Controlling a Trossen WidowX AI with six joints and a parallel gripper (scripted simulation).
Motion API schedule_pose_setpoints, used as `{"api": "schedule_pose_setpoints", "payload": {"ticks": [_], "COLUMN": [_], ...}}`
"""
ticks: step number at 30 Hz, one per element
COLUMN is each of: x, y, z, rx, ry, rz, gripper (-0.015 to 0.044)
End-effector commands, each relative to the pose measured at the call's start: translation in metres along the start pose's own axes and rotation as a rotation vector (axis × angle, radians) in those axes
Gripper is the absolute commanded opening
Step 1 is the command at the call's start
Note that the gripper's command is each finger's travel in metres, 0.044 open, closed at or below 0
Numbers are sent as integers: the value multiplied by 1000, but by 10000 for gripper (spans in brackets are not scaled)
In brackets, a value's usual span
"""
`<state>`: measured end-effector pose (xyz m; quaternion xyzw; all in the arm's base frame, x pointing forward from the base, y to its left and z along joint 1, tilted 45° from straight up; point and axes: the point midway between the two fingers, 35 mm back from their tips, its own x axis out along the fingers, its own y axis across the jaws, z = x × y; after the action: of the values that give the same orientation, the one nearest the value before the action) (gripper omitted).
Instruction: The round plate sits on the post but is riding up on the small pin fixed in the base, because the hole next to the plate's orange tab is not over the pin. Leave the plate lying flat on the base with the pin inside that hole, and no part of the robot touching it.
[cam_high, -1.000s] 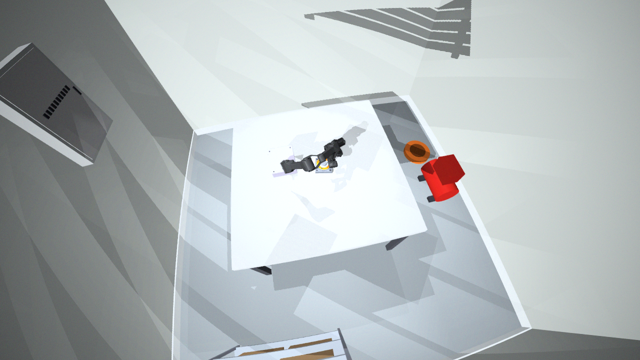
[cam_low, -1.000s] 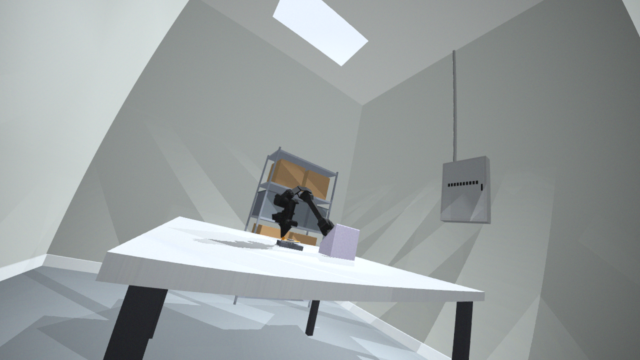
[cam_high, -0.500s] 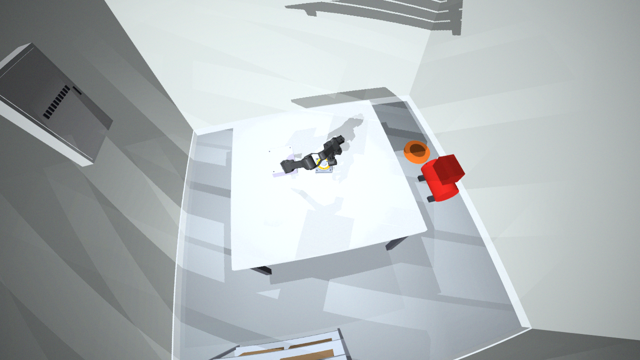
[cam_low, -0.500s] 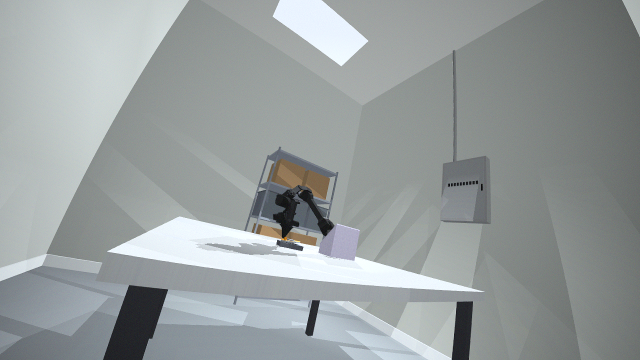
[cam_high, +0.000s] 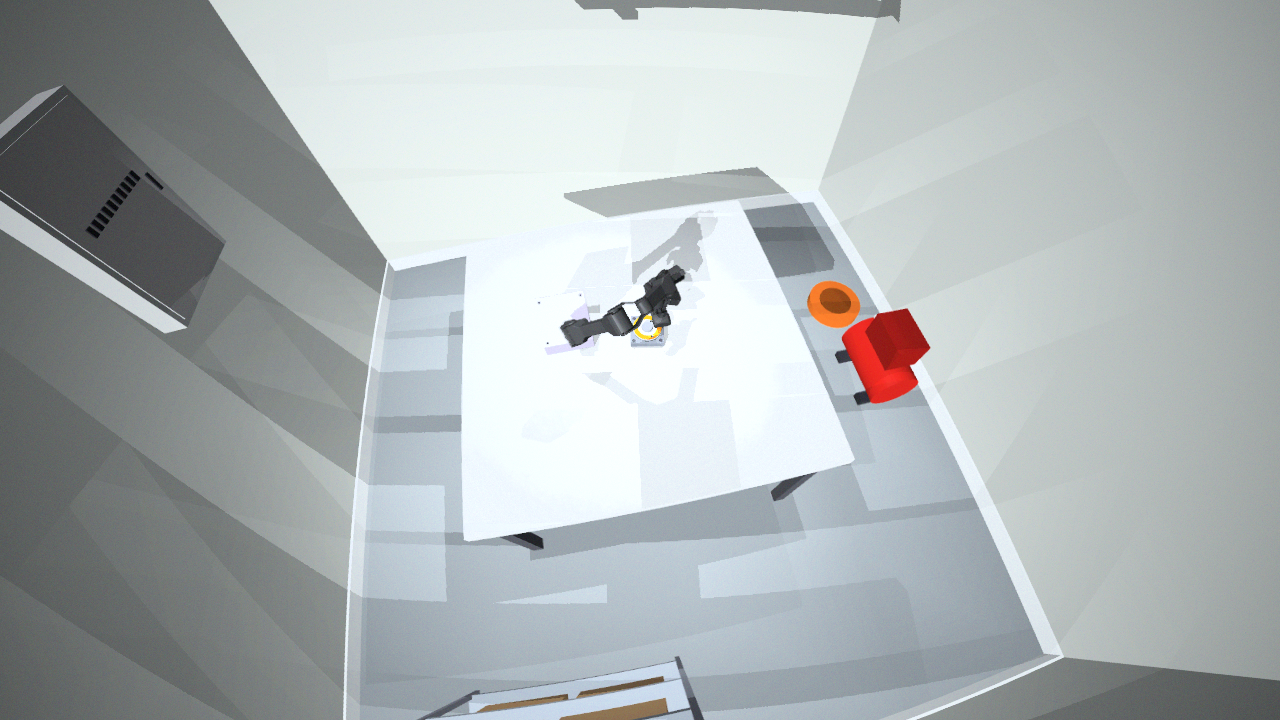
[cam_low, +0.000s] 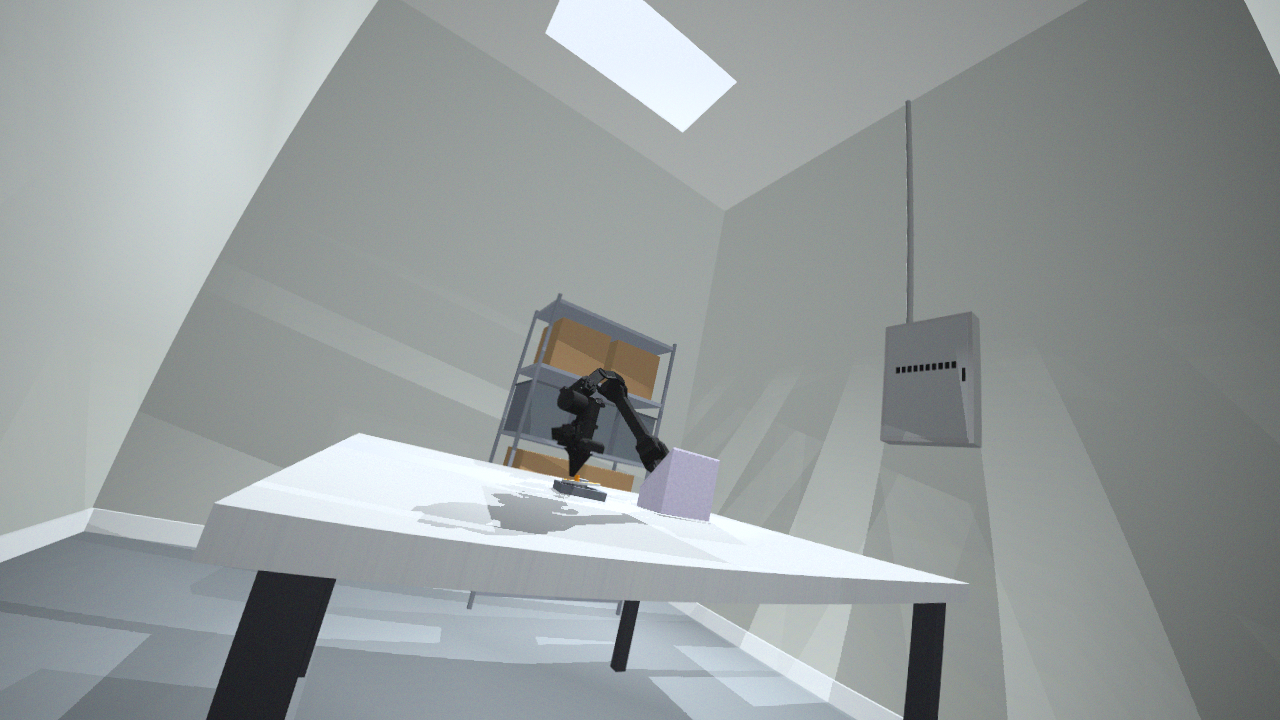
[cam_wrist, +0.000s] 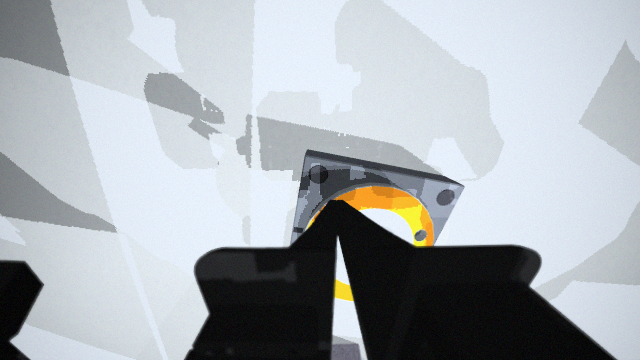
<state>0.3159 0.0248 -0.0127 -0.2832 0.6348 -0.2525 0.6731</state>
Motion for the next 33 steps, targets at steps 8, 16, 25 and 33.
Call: {"api": "schedule_pose_setpoints", "payload": {"ticks": [8,16,25,33], "x": [0,-2,0,-36], "y": [12,16,19,18], "z": [-13,-18,-24,-24], "rx": [-3,-4,-4,-4], "ry": [7,7,7,8], "rz": [2,3,3,5], "gripper": [0,0,0,0]}}
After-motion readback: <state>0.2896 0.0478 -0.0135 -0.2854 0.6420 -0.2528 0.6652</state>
